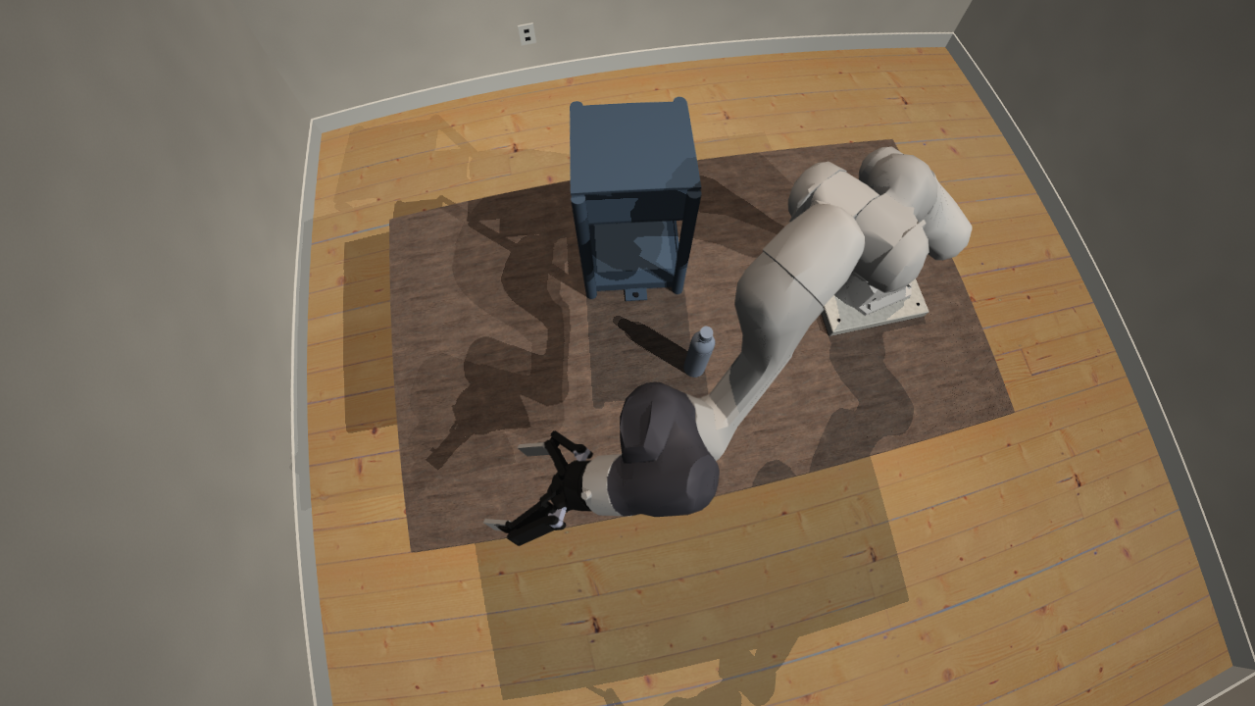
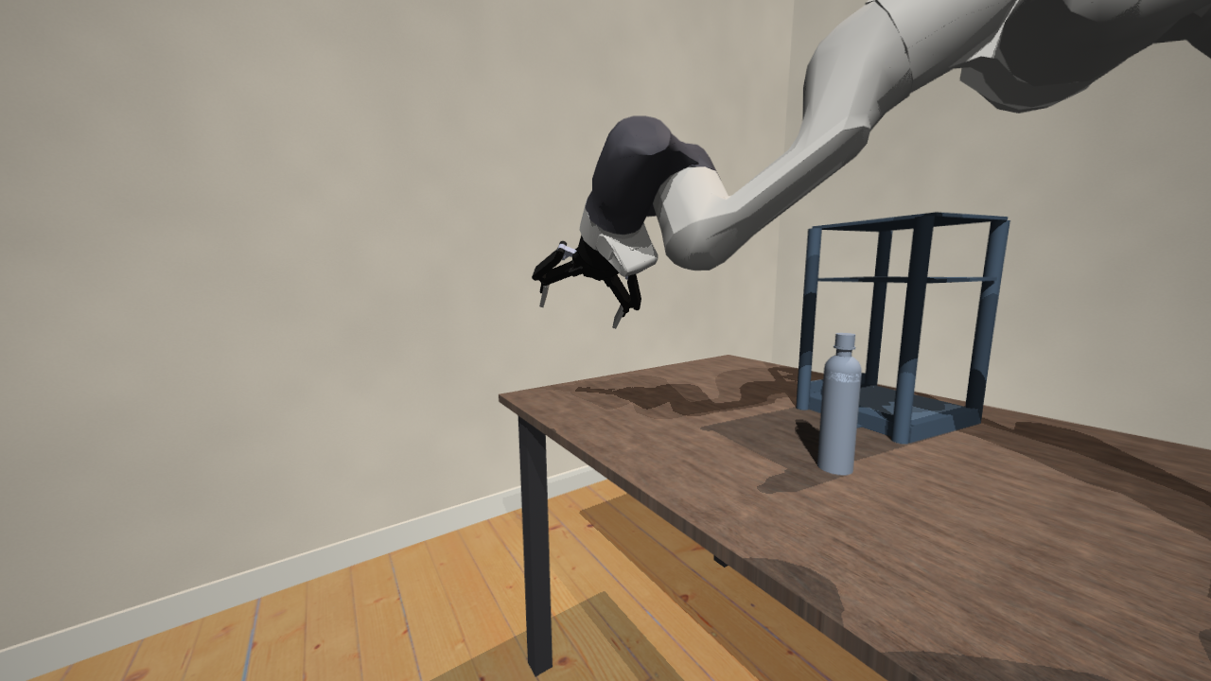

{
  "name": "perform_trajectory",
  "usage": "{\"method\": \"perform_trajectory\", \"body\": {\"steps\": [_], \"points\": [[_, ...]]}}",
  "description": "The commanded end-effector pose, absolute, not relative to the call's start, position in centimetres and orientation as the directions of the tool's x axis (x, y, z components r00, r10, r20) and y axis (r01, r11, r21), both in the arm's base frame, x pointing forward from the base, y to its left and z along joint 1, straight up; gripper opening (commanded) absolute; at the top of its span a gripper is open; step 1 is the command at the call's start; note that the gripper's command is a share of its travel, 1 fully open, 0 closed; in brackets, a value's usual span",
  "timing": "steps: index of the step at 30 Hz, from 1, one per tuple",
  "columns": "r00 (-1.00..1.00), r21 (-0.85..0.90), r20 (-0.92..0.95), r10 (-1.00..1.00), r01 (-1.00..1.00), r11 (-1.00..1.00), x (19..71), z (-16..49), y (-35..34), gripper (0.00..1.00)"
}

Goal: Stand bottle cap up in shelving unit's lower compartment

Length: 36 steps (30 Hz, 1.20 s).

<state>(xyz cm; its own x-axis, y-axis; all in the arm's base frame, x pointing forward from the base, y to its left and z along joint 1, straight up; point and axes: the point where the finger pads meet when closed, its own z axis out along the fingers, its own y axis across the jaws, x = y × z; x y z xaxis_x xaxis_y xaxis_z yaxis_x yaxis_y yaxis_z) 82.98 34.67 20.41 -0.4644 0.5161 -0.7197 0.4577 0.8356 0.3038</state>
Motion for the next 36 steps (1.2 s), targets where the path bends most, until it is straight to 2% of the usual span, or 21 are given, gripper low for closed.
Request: {"method": "perform_trajectory", "body": {"steps": [1, 2, 16, 17, 31, 32, 36], "points": [[-0.469, 0.295, -0.722, 0.508, 0.456, 0.84, 83.0, 20.4, 34.5, 1.0], [-0.469, 0.295, -0.723, 0.508, 0.455, 0.84, 83.1, 22.1, 34.7, 1.0], [-0.469, 0.295, -0.723, 0.508, 0.455, 0.84, 83.1, 22.1, 34.7, 1.0], [-0.467, 0.296, -0.723, 0.508, 0.455, 0.84, 83.1, 24.0, 34.7, 1.0], [-0.467, 0.296, -0.723, 0.508, 0.455, 0.84, 83.1, 24.0, 34.7, 1.0], [-0.465, 0.299, -0.724, 0.51, 0.455, 0.839, 83.2, 25.9, 34.6, 1.0], [-0.465, 0.299, -0.724, 0.51, 0.455, 0.839, 83.2, 25.9, 34.6, 1.0]]}}
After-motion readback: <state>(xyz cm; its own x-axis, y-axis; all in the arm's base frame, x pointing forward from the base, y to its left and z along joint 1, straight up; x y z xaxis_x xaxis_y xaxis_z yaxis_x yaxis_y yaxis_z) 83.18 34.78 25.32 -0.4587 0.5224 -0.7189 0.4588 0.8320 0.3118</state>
